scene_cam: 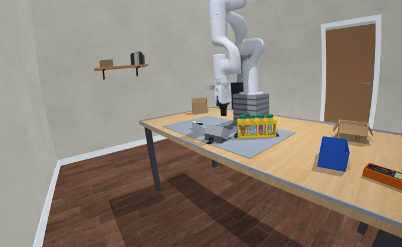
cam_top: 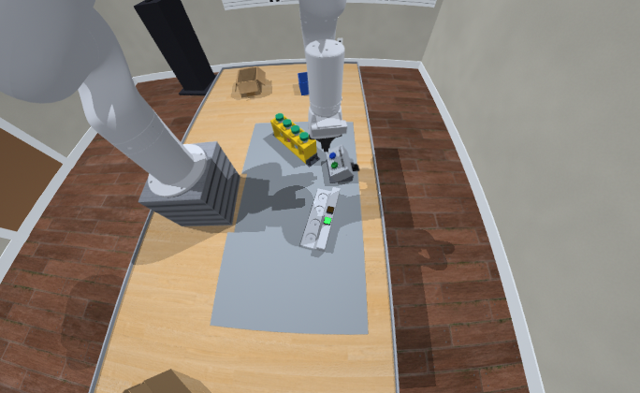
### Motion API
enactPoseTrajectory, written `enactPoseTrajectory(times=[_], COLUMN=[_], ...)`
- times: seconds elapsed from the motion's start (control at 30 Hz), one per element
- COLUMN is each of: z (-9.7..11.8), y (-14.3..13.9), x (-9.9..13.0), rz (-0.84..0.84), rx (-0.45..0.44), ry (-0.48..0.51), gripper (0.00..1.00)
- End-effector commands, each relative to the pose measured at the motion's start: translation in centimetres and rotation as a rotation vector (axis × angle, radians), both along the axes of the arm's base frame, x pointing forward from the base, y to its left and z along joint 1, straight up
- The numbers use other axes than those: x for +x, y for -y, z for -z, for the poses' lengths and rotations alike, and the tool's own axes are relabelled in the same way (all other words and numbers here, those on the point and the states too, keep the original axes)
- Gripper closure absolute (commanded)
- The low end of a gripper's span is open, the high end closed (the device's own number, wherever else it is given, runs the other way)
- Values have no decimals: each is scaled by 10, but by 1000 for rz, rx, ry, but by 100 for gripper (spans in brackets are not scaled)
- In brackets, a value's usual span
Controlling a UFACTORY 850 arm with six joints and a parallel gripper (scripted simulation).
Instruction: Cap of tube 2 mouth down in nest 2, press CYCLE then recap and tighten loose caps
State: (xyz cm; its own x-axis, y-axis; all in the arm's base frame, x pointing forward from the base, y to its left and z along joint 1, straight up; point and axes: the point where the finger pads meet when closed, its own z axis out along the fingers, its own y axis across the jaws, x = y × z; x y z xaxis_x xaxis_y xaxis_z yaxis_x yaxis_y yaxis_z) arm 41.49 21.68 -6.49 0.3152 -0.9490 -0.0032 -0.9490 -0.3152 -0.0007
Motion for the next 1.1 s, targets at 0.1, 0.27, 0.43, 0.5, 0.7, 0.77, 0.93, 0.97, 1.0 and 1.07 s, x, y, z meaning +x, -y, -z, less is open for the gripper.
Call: enactPoseTrajectory(times=[0.1,0.27,0.43,0.5,0.7,0.77,0.93,0.97,1.0,1.07], z=[23,25,28,34,43,43,43,43,43,43], y=[18,20,20,20,20,20,20,20,20,20], x=[33,36,36,36,36,36,36,36,36,36], rz=[0,0,0,0,0,0,0,0,0,0], rx=[-6,-6,-6,-6,-6,-6,-6,-6,-6,-6], ry=[3,3,3,3,3,3,3,3,3,3], gripper=[100,100,100,100,100,100,100,100,100,100])
